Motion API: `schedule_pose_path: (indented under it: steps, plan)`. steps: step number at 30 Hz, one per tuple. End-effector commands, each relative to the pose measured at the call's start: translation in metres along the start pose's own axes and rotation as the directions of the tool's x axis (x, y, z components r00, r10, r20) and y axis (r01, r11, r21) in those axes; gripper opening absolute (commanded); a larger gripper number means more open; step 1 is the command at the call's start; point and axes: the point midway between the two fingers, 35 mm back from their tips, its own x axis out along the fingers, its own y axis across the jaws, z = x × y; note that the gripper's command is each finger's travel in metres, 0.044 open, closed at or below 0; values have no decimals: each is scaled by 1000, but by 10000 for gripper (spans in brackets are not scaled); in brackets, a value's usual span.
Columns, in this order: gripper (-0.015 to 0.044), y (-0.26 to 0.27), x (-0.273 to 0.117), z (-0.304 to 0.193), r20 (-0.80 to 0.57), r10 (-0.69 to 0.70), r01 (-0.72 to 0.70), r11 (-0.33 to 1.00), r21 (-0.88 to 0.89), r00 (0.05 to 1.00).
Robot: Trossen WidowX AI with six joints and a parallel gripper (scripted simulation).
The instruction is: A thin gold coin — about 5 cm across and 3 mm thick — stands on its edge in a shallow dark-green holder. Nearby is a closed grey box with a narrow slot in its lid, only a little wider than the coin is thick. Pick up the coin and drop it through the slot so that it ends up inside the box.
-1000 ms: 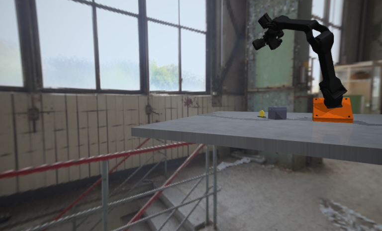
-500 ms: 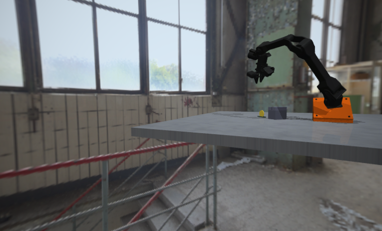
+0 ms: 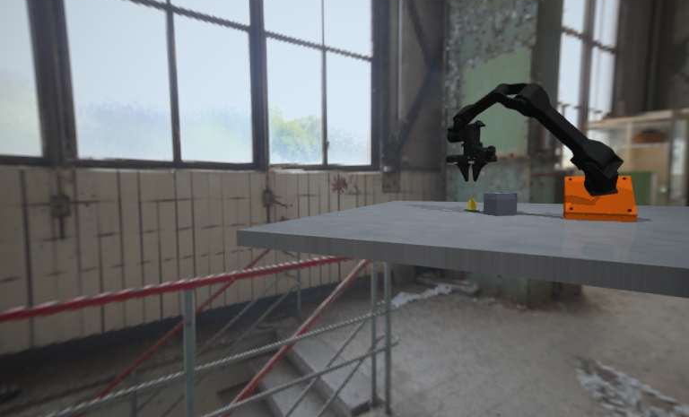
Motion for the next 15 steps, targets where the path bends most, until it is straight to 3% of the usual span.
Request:
schedule_pose_path:
  steps: [1,4,15]
  plan:
    - [161,0,10,3,15,-13,13,1000,3,1000]
    - [161,2,35,4,16,-14,14,1000,3,1000]
    - [161,2,52,5,16,-14,14,1000,3,1000]
